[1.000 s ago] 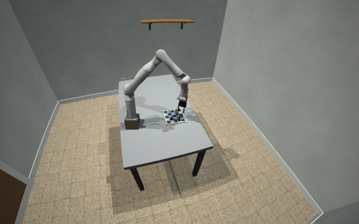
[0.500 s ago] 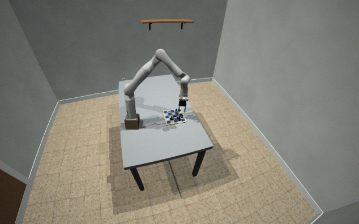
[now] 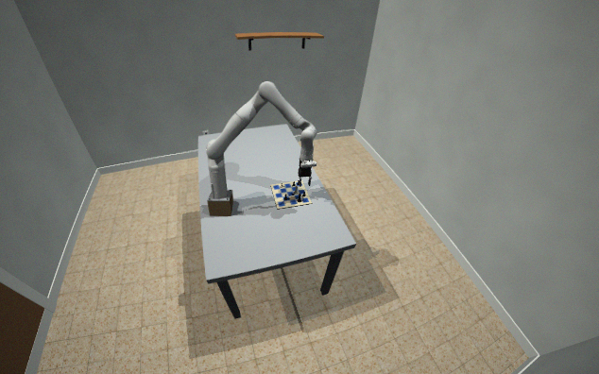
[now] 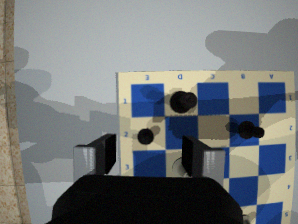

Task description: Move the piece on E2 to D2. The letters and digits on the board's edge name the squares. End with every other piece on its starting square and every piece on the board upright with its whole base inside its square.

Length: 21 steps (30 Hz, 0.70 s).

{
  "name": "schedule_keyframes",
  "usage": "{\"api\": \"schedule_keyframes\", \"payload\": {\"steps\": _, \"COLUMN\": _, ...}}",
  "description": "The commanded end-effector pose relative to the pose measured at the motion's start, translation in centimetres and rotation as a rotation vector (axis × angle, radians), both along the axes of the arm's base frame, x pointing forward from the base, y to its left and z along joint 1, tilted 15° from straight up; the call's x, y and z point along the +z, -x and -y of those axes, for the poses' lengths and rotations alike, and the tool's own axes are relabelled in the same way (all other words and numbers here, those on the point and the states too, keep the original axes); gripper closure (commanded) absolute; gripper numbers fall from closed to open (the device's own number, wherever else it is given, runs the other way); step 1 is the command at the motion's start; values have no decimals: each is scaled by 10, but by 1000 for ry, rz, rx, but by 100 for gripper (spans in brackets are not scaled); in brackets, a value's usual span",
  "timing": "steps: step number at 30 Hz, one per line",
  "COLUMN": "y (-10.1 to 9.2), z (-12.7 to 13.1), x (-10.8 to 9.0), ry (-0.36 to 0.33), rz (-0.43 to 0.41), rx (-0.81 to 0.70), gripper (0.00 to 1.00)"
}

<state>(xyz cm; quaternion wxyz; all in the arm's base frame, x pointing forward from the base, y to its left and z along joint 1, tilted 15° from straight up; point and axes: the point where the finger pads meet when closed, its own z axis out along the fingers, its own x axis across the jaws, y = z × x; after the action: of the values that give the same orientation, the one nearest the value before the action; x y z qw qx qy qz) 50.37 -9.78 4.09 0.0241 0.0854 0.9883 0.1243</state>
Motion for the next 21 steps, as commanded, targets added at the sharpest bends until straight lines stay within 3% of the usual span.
{"api": "schedule_keyframes", "payload": {"steps": 1, "y": -2, "z": 1, "x": 2, "ry": 1, "rz": 9, "rx": 16, "gripper": 0}}
{"api": "schedule_keyframes", "payload": {"steps": 21, "y": -4, "z": -1, "x": 2, "ry": 7, "rz": 28, "rx": 78, "gripper": 0}}
